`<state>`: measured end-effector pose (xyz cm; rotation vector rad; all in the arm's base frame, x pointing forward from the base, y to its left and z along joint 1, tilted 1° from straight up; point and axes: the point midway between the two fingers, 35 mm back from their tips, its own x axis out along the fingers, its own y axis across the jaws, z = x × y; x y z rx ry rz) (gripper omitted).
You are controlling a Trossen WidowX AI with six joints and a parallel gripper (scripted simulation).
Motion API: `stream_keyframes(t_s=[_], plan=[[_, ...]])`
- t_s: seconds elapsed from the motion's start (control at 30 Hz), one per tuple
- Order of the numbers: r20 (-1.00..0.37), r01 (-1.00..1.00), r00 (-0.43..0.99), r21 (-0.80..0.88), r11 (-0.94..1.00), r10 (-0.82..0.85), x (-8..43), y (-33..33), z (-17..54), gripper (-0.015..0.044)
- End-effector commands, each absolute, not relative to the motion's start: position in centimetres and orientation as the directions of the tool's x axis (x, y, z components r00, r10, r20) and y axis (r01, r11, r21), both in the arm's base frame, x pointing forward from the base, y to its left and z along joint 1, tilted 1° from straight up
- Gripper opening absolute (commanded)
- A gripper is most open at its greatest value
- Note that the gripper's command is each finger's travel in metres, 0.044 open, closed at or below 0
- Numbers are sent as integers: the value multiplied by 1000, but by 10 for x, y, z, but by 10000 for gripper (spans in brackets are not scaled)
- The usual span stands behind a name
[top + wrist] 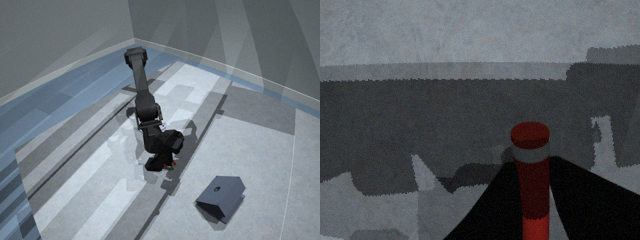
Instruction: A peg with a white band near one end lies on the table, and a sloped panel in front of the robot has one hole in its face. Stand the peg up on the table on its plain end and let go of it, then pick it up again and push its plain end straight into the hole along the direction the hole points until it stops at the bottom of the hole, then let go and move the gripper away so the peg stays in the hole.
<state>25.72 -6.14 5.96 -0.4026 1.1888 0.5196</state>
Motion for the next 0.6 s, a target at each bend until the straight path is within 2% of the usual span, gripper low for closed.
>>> stream_keyframes(t_s=[0.0,0.57], plan=[[-931,-580,310,-25,814,192,254,-62,61,51],[-868,-580,416,-25,814,270,246,-68,66,51]])
